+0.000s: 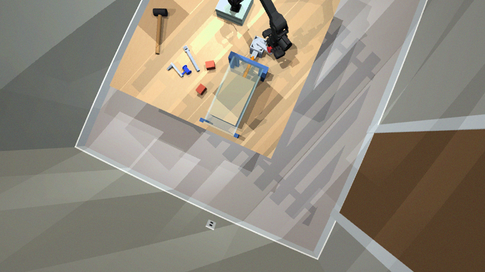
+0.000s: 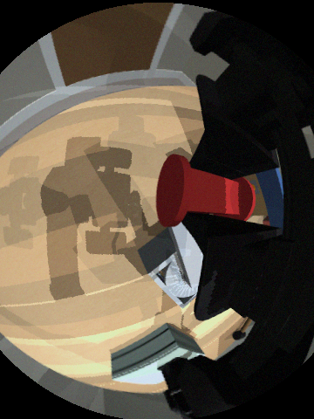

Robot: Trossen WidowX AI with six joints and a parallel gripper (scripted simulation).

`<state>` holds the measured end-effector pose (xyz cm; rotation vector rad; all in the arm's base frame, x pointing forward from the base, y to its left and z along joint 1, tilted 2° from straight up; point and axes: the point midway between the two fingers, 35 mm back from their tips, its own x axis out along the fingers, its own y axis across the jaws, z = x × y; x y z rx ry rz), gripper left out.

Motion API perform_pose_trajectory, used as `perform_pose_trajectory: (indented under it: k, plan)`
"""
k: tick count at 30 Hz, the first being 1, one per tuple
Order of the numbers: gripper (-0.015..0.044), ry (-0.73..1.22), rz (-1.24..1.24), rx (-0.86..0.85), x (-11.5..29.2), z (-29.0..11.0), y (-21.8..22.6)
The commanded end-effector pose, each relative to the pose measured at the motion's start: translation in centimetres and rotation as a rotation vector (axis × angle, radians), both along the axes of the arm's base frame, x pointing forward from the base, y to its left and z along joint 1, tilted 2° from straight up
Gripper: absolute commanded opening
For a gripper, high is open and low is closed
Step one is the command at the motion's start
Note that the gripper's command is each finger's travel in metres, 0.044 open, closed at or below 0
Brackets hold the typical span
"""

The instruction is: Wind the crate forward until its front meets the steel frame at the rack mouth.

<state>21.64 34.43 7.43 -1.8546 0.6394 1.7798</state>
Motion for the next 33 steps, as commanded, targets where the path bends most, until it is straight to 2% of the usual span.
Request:
perform_pose_trajectory:
  k: [1, 33]
  plan:
    - [0.0000, 0.036, 0.013, 0.001, -2.0, -0.2, 0.3]
    - [0.0000, 0.039, 0.013, 0.000, -6.8, -0.3, -0.6]
